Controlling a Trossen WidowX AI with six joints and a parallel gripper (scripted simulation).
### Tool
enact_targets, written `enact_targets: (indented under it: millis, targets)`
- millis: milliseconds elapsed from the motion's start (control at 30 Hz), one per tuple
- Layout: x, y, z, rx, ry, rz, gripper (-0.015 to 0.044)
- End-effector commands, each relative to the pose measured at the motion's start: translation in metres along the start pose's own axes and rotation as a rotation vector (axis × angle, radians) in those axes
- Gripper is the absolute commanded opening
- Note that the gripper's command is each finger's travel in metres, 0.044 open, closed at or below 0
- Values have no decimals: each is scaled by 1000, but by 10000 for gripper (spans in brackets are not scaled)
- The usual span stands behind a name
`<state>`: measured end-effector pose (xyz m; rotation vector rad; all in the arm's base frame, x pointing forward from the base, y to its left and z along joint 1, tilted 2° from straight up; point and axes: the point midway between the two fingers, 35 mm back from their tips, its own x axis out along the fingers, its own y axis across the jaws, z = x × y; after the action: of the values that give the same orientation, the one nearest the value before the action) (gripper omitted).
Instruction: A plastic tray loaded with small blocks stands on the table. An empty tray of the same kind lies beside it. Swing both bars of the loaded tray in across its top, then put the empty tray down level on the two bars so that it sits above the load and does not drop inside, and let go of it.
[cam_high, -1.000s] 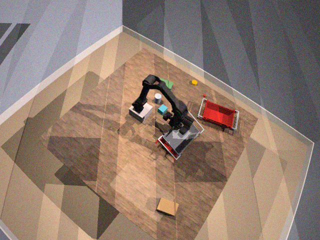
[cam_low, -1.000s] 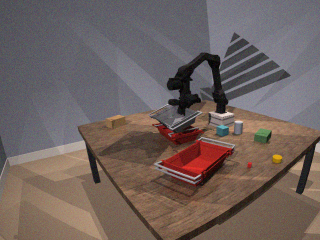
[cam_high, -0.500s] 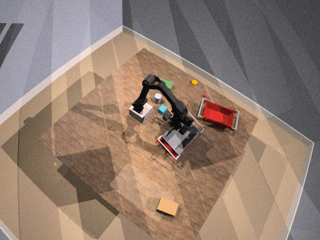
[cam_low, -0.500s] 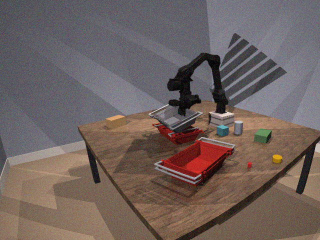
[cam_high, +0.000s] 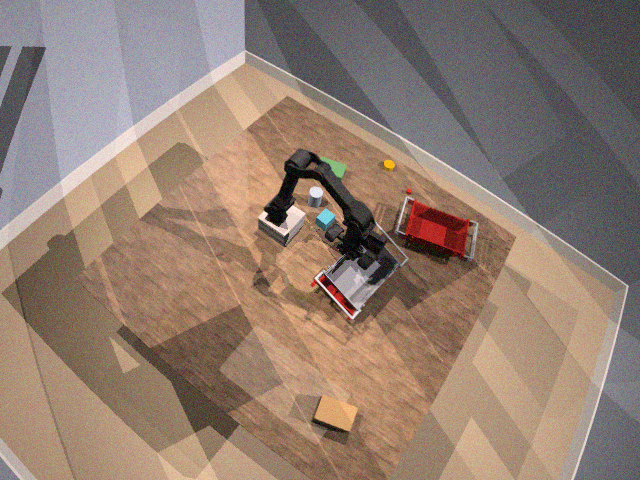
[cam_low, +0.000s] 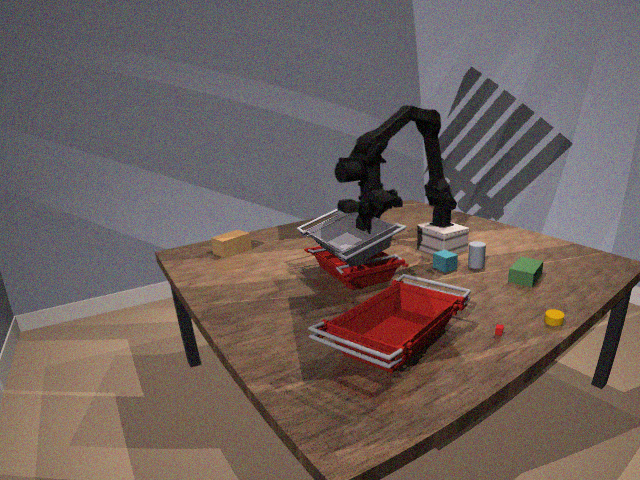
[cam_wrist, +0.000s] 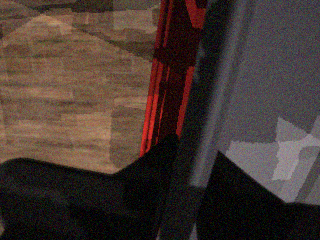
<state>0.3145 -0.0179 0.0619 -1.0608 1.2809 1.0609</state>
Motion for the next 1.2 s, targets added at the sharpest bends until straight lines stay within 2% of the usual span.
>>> enact_targets:
  millis: [0,1167]
  targets:
    - [8,5,1,1,-2,19,0]
    - [18,10,1,1,-2,19,0]
